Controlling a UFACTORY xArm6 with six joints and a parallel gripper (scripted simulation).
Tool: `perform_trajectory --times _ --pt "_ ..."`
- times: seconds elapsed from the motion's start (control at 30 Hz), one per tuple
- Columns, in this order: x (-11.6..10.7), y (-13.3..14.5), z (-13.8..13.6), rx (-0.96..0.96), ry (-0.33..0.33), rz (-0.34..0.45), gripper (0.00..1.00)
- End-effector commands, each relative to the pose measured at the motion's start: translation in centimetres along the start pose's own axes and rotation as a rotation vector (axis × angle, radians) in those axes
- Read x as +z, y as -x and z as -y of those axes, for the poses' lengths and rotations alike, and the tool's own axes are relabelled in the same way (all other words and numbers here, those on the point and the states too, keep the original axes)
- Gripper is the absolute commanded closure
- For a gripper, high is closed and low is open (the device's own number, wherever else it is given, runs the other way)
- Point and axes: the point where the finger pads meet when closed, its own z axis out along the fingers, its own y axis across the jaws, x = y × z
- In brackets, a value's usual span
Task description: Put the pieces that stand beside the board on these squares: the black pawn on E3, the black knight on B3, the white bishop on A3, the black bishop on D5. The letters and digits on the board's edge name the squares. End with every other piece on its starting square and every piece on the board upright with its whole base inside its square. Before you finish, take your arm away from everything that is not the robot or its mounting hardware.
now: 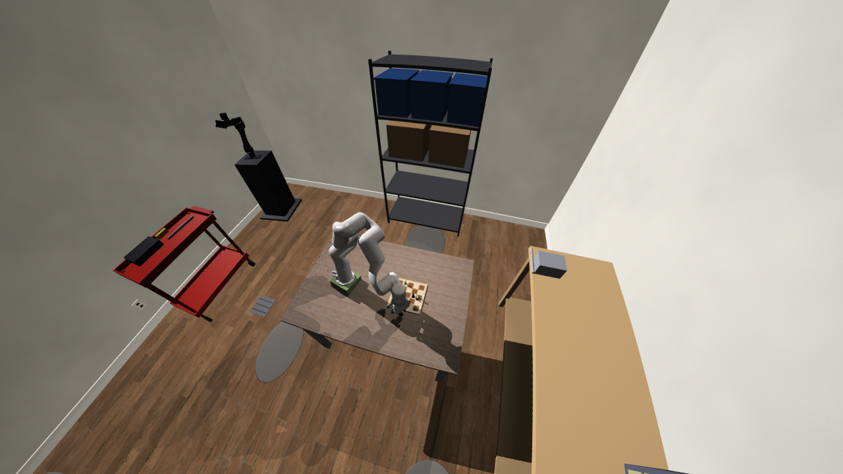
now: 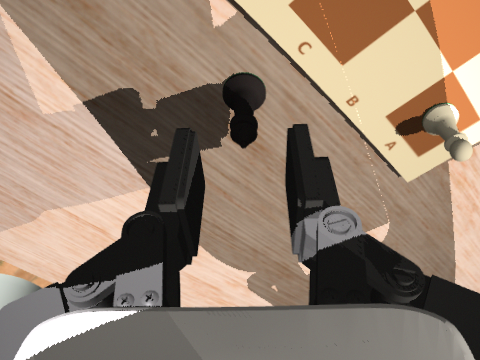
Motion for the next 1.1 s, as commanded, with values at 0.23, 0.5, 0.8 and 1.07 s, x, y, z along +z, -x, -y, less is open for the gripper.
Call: perform_trajectory --times 0.23,0.5,0.8,1.07 --pt "-0.1 0.1 -0.1 0.000 0.002 0.004 0.63" --pt "-0.1 0.1 -0.1 0.000 0.002 0.004 0.63" --pt "0.0 0.1 -0.1 0.000 0.002 0.004 0.63" --pt "0.9 0.1 -0.1 0.000 0.002 0.004 0.63"
